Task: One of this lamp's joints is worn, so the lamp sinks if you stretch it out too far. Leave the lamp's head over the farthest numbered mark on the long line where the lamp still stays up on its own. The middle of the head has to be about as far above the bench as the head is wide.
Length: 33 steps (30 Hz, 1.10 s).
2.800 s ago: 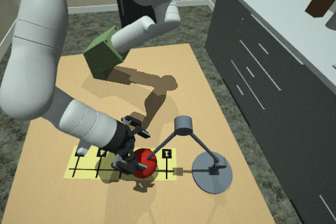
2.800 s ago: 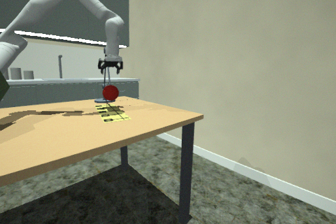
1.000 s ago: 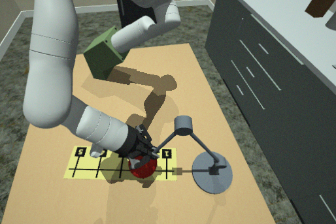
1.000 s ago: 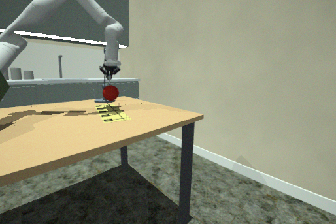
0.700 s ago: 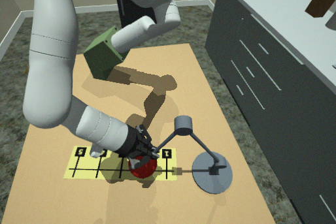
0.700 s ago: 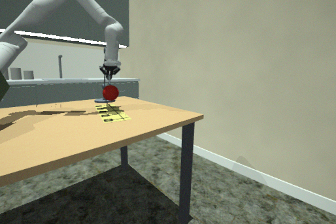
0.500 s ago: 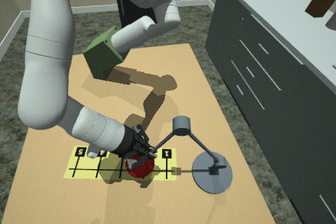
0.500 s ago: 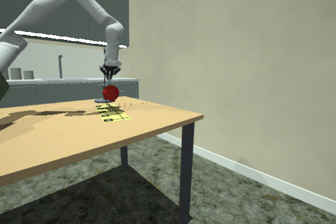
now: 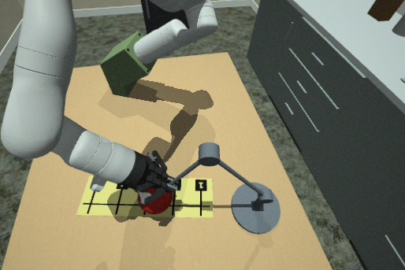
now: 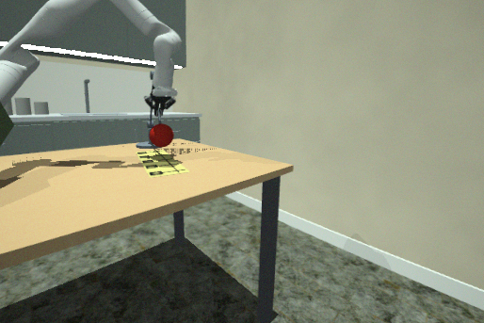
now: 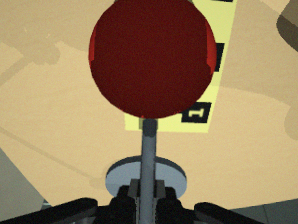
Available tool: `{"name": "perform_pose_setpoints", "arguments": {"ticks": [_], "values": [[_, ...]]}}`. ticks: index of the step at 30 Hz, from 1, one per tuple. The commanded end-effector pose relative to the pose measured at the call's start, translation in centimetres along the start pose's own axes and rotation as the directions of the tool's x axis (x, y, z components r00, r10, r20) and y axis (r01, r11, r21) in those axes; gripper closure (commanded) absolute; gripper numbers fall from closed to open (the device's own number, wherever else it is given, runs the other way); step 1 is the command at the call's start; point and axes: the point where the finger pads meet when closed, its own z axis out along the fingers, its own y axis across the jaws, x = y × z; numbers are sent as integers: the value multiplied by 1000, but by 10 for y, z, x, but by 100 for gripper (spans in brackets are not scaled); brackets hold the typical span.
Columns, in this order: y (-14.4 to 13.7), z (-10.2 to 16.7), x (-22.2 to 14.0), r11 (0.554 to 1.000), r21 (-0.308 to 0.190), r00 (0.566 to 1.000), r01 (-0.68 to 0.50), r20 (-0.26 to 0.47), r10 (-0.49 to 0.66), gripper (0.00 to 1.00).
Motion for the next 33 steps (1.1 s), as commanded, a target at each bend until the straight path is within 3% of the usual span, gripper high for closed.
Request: {"name": "perform_pose_setpoints", "arguments": {"ticks": [1,10,29,30,33], "values": [[-2,-8,10,1000,11,1000,-5,-5,5,100],[-2,-19,29,1000,10,1000,-3,-5,3,100],[-3,-21,32,1000,10,1000,-3,-5,3,100],[-3,-21,32,1000,9,1000,-3,-4,3,0],[-3,-20,31,1000,7,1000,-3,-3,3,0]]}}
